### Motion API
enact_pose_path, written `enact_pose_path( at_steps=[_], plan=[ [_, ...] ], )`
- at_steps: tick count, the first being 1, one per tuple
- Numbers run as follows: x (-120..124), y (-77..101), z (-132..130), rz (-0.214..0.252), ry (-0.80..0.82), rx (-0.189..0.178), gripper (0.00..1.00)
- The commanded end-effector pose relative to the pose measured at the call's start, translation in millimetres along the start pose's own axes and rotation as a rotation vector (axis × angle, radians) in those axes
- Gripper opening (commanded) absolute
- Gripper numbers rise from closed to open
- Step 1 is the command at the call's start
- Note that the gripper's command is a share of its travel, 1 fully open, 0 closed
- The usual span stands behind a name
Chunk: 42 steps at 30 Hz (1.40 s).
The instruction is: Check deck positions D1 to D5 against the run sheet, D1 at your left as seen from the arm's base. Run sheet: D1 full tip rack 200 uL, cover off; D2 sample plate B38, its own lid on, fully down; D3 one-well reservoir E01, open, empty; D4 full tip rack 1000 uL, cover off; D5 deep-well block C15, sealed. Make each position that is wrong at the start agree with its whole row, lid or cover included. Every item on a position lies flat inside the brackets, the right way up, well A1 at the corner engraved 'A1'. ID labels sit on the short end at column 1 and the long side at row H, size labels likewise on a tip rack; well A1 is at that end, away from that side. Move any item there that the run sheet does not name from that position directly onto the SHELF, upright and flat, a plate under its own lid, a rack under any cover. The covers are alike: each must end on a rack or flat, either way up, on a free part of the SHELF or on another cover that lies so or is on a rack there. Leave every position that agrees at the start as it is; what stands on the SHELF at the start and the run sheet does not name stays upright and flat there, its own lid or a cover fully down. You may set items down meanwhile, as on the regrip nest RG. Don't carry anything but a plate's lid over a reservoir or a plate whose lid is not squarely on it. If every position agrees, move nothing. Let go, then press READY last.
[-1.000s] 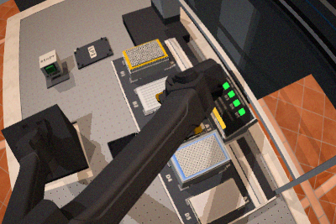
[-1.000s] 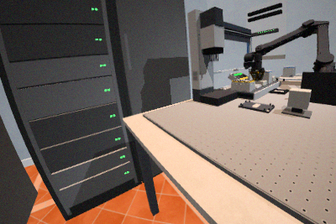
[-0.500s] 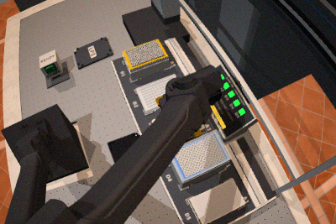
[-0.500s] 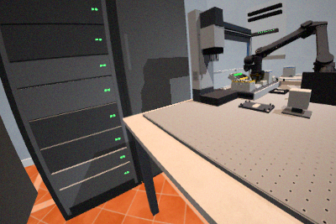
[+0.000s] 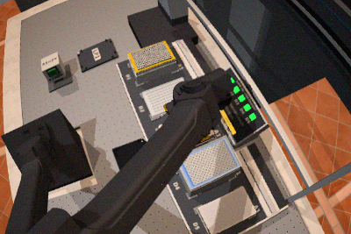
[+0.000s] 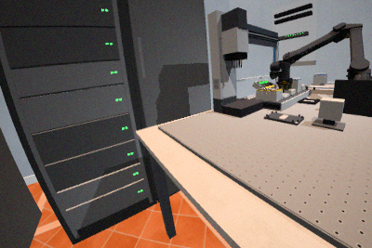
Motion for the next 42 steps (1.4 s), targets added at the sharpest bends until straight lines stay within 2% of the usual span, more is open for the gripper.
enact_pose_path(
  at_steps=[1, 29, 30, 32, 42],
  plan=[
    [-12, 8.8, -2, -0.031, -0.013, -0.004, 0.00],
    [-12, 8.8, -2, -0.031, -0.013, -0.004, 0.00],
    [-21, 19.7, 1, -0.056, -0.006, -0.008, 0.00],
    [-21, 19.7, 1, -0.056, -0.006, -0.008, 0.00],
    [-19, 41.5, -4, -0.060, -0.029, -0.013, 0.00]
  ],
)
Point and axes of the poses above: the point where the finger pads meet when closed, its own y axis back along the fingers, its own z axis across the jaws, x = y × z, the point moved 3 cm from there along y, back along the fingers, and after that the axes turned 5 degrees about -y, right-handed, at the moved point
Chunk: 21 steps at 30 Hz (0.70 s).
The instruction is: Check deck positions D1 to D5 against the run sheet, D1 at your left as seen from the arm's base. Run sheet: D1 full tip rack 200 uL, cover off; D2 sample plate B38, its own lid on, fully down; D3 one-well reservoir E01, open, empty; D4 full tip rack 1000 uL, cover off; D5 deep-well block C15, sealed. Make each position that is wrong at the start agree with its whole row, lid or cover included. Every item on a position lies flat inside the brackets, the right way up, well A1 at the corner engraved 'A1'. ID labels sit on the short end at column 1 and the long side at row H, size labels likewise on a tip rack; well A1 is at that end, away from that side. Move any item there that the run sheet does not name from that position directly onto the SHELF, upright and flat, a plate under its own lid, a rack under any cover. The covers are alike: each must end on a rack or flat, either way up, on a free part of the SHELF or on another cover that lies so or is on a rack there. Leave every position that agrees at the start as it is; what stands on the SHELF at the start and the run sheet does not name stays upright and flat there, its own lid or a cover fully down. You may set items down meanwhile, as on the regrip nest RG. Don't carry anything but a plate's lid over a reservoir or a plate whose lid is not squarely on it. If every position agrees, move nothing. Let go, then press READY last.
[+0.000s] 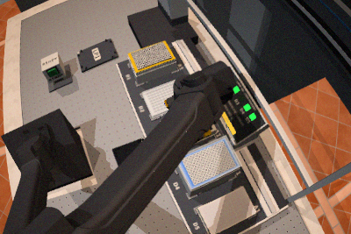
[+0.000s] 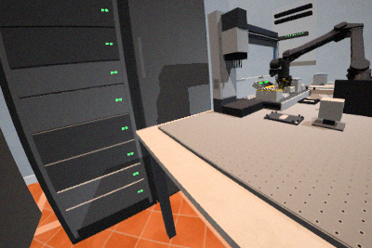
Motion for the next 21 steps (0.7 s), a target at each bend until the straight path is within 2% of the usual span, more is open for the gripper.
enact_pose_path(
  at_steps=[1, 7, 8, 10, 21],
  plan=[
    [-15, 23.6, -7, -0.039, -0.039, -0.010, 0.00],
    [-15, 30.5, -4, -0.039, -0.032, -0.011, 0.00],
    [-7, 23.6, -7, -0.016, -0.033, -0.005, 0.00],
    [-15, 37.6, -6, -0.043, -0.037, -0.012, 0.00],
    [-12, 52.3, -4, -0.033, -0.031, -0.011, 0.00]
  ],
)
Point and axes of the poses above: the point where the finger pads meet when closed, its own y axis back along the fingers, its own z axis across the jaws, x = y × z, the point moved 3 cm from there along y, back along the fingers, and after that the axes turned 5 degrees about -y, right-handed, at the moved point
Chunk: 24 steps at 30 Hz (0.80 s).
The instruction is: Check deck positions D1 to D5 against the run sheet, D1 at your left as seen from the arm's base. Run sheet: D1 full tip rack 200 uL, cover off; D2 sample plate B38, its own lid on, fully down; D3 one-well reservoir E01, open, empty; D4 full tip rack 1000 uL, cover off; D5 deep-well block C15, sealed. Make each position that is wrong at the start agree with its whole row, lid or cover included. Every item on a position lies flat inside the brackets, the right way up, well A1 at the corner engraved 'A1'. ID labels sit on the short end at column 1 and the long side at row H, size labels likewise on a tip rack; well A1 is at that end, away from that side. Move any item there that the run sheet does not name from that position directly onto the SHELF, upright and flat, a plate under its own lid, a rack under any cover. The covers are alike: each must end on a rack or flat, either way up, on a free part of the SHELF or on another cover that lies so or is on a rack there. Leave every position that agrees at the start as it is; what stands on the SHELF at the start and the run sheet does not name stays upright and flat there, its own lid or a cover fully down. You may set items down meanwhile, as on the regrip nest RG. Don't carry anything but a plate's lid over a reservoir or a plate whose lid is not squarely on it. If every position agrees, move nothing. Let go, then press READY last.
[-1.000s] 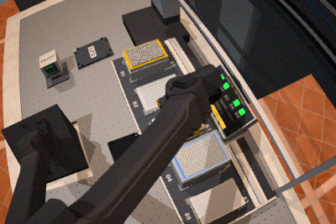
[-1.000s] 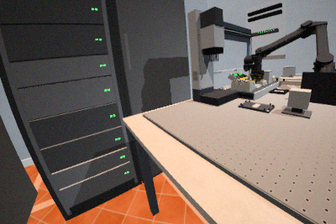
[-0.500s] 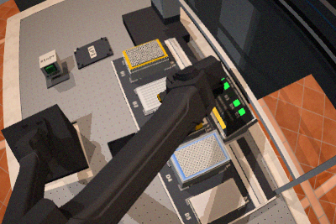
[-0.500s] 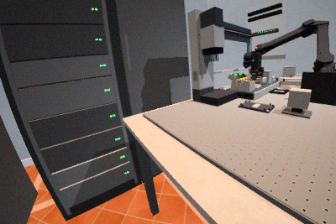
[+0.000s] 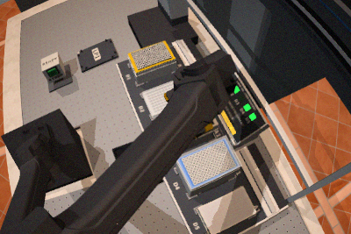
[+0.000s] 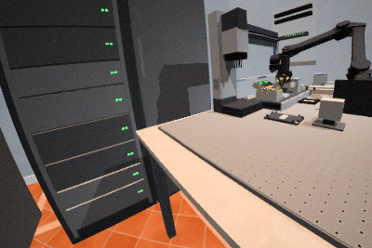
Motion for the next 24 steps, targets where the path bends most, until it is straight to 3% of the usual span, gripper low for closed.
enact_pose_path(
  at_steps=[1, 4, 6, 18, 21, 24],
  plan=[
    [-10, 23.3, -3, -0.035, -0.029, -0.011, 0.00],
    [-11, 20.2, -8, -0.024, -0.042, -0.009, 0.00],
    [-14, 31.6, -5, -0.043, -0.038, -0.014, 0.00],
    [-12, 51.6, -5, -0.042, -0.037, -0.016, 0.00],
    [-12, 46.4, -8, -0.026, -0.043, -0.011, 0.00],
    [-13, 58.8, -5, -0.043, -0.038, -0.017, 0.00]
  ],
)
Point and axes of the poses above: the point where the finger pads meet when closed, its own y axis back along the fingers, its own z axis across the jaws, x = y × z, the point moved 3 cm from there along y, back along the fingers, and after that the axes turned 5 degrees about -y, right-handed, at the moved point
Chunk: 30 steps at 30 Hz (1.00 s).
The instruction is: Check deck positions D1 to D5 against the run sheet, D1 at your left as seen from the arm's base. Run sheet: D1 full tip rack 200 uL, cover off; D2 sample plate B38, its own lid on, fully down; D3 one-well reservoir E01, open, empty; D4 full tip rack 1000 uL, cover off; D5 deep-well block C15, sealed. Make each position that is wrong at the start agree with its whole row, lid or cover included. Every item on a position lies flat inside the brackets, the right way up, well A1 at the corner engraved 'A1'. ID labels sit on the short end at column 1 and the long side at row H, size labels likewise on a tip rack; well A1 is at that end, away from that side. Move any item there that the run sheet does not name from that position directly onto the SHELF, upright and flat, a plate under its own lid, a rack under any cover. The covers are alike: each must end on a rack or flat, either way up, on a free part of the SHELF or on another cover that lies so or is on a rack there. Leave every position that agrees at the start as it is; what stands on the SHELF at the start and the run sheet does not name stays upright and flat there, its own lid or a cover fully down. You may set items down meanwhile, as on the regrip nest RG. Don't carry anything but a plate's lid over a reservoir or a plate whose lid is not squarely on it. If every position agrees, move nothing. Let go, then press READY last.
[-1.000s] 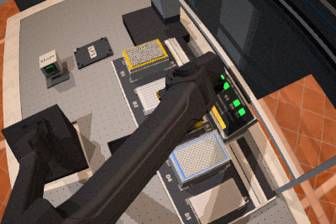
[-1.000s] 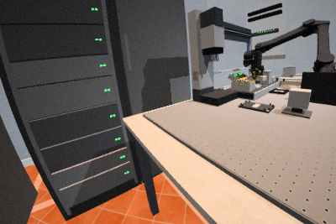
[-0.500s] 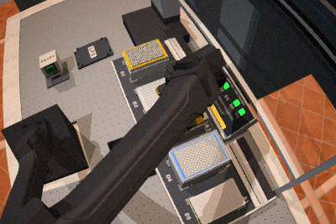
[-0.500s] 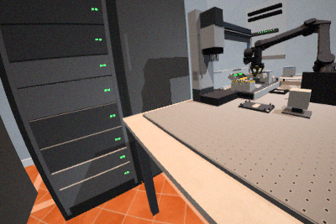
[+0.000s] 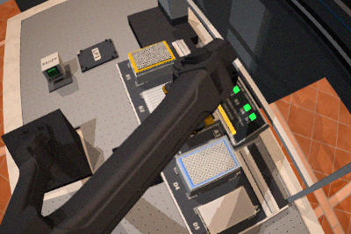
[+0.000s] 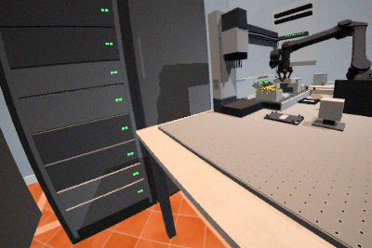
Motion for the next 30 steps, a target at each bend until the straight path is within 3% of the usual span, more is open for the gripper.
enact_pose_path(
  at_steps=[1, 11, 13, 14, 16, 30],
  plan=[
    [-14, 30.1, -5, -0.052, -0.038, -0.018, 0.00],
    [-13, 47.1, -5, -0.051, -0.038, -0.020, 0.00],
    [-13, 47.1, -5, -0.051, -0.038, -0.020, 0.00],
    [-7, 35.9, -4, -0.021, -0.028, -0.008, 0.00],
    [-13, 49.1, -2, -0.044, -0.030, -0.017, 0.00],
    [-12, 71.8, -4, -0.049, -0.036, -0.022, 0.00]
  ],
)
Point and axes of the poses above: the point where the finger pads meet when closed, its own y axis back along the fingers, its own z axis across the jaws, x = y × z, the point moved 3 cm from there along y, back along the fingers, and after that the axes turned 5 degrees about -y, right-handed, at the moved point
